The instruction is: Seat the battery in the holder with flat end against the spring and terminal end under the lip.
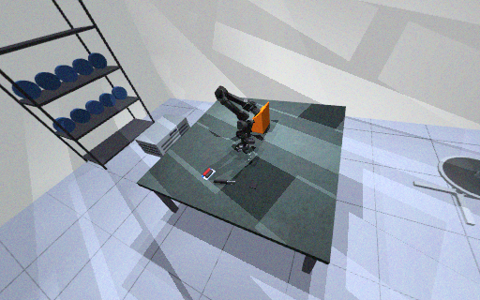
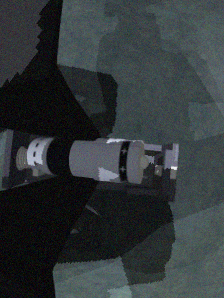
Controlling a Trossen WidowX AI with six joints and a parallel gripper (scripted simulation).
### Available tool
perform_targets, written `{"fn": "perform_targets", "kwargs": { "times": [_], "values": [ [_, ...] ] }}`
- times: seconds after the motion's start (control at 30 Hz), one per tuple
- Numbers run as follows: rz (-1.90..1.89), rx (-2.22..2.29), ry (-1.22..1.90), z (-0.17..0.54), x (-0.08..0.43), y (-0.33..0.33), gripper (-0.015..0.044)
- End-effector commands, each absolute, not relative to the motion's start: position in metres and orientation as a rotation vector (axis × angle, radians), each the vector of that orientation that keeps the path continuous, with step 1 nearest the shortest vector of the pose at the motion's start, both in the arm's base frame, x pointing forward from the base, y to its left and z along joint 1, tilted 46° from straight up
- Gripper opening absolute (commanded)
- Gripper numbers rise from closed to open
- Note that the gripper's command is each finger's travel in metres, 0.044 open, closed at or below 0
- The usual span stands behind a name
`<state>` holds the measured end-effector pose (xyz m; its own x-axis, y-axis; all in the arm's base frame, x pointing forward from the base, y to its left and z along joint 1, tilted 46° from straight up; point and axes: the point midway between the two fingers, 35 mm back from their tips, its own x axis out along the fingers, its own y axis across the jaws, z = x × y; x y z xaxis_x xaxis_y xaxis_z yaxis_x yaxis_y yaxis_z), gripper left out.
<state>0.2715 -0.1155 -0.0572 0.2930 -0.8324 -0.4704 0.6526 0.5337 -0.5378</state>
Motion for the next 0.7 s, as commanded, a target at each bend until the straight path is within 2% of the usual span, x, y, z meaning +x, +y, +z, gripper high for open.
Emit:
{"fn": "perform_targets", "kwargs": {
  "times": [0.0,0.67],
  "values": [
    [-0.987,-0.230,0.814,-0.0613,0.2750,-0.1146,0.0068],
    [-1.010,-0.171,0.901,-0.0641,0.2795,-0.1190,0.0068]
  ]
}}
